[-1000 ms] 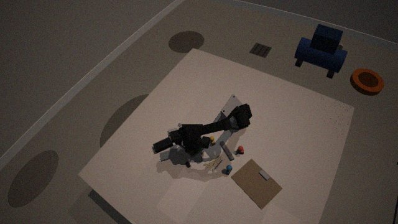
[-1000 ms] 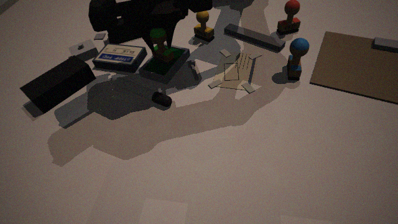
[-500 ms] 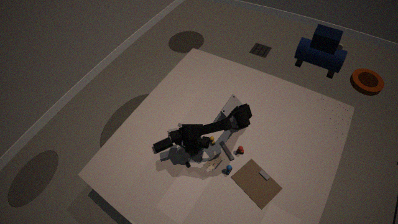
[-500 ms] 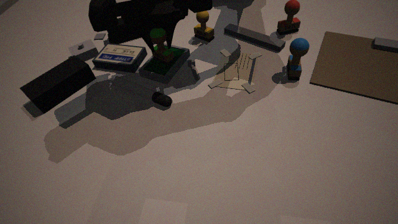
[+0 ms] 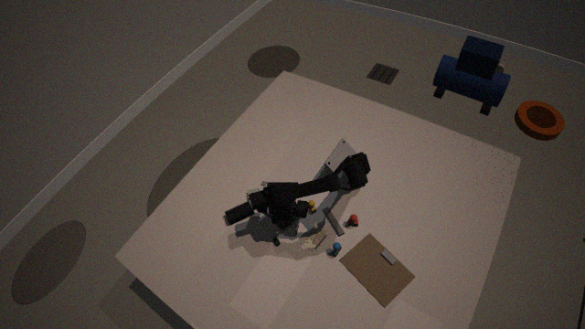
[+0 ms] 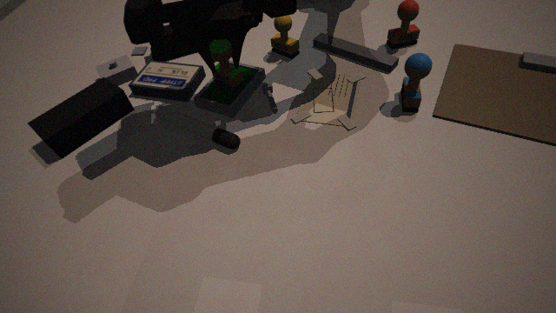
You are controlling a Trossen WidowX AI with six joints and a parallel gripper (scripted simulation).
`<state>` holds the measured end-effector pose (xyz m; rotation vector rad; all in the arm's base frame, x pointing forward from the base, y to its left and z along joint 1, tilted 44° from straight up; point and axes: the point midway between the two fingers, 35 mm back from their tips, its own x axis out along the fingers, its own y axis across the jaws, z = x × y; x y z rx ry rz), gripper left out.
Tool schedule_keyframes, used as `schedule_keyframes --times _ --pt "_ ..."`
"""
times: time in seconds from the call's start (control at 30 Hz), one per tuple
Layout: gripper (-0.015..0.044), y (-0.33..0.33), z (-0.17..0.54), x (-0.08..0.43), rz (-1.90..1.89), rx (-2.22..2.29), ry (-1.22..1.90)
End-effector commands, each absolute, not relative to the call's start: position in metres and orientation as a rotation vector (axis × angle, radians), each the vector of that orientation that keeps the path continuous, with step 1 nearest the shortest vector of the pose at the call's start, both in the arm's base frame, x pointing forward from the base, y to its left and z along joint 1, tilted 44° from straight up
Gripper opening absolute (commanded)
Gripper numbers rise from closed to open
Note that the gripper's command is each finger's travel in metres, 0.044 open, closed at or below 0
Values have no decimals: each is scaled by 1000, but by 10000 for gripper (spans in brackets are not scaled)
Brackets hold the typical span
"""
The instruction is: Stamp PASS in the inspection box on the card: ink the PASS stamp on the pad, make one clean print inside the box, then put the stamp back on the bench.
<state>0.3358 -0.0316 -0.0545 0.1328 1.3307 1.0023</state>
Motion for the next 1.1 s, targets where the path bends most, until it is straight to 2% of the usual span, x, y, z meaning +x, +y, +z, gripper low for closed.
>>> schedule_keyframes --times 0.0,1.07 --pt "0 -29 -56 337 1005 136 1328" --pt "0 -39 -45 338 1005 136 1328"
